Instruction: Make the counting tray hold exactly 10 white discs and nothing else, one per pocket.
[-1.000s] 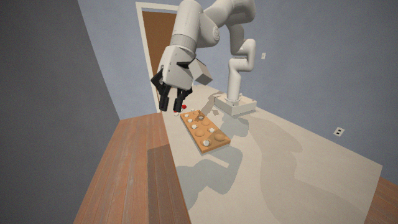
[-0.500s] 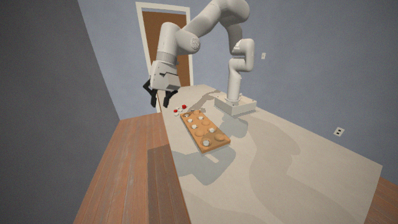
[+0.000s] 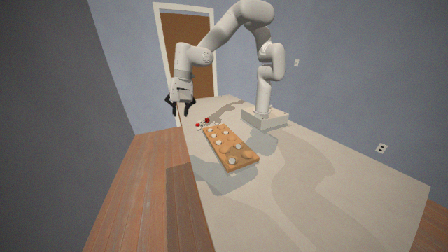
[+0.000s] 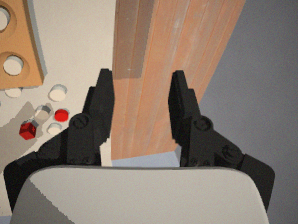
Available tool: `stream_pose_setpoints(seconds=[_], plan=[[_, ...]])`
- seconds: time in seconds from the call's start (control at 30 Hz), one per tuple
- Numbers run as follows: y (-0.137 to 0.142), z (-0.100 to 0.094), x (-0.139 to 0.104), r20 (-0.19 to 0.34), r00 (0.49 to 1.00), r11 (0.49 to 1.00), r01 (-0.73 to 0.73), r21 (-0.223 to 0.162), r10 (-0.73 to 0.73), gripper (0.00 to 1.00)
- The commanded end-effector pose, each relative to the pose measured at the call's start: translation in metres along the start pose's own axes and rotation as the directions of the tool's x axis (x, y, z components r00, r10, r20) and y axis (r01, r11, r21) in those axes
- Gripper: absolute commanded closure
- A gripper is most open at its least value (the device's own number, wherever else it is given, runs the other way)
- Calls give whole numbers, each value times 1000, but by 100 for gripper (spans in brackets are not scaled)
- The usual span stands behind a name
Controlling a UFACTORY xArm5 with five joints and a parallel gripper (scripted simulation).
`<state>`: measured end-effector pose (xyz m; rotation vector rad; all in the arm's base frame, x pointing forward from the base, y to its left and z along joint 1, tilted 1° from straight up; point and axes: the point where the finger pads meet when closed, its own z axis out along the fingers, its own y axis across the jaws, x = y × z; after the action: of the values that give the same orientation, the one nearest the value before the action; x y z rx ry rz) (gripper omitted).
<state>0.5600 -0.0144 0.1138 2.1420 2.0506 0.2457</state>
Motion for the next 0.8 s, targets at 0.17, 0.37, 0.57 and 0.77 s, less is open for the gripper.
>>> stream_pose_setpoints(seconds=[0.17, 0.37, 0.57, 0.77], plan=[[-34, 11, -83, 34, 994, 992, -106, 64, 104, 53], [-62, 17, -128, 51, 984, 979, -175, 106, 170, 53], [-95, 21, -170, 67, 970, 959, -243, 147, 236, 53], [-135, 24, -210, 81, 948, 929, -317, 190, 307, 53]])
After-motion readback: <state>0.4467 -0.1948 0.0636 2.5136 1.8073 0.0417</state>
